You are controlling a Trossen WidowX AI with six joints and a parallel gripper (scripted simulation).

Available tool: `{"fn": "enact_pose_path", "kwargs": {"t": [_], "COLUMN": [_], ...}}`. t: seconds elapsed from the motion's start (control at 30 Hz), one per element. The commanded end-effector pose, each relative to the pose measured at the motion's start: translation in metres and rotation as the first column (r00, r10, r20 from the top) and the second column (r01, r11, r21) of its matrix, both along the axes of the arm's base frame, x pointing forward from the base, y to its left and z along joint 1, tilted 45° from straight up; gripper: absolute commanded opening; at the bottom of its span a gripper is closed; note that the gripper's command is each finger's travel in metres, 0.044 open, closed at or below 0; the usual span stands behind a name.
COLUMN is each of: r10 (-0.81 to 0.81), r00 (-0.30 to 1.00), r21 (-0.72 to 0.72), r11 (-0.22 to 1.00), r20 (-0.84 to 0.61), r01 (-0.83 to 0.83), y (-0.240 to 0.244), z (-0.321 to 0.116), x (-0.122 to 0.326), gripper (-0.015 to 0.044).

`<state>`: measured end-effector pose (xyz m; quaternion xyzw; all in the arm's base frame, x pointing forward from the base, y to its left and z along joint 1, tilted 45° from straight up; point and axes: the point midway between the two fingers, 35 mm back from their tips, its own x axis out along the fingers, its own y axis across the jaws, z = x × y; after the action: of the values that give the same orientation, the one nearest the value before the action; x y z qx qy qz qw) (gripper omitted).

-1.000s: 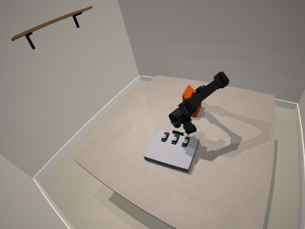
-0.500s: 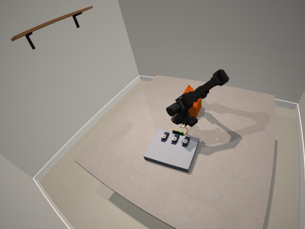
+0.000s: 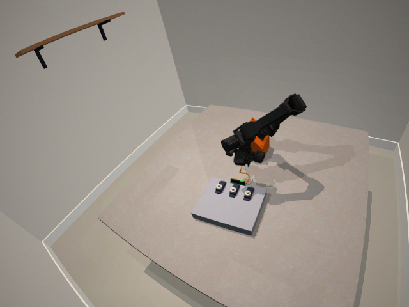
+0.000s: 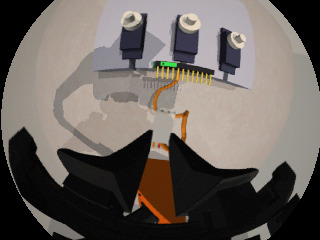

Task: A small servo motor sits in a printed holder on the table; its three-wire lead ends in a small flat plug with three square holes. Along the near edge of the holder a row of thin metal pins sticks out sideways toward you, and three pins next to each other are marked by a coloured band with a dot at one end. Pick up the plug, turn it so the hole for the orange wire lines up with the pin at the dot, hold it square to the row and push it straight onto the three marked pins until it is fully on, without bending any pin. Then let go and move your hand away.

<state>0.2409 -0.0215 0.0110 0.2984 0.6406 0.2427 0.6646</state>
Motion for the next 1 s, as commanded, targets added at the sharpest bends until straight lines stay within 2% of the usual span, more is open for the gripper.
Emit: {"fn": "enact_pose_path", "kwargs": {"t": [0.0, 0.33, 0.97], "r10": [0.047, 0.050, 0.050], "r00": [0.997, 0.997, 0.997], "r21": [-0.010, -0.008, -0.008], "r11": [0.999, 0.999, 0.999], "r20": [0.053, 0.056, 0.059], "r01": [-0.047, -0.050, -0.050], "y": [-0.001, 0.026, 0.025], "z": [-0.002, -0.029, -0.023], "x": [-0.008, -0.006, 0.029], "gripper": [0.0000, 0.0000, 0.0000]}}
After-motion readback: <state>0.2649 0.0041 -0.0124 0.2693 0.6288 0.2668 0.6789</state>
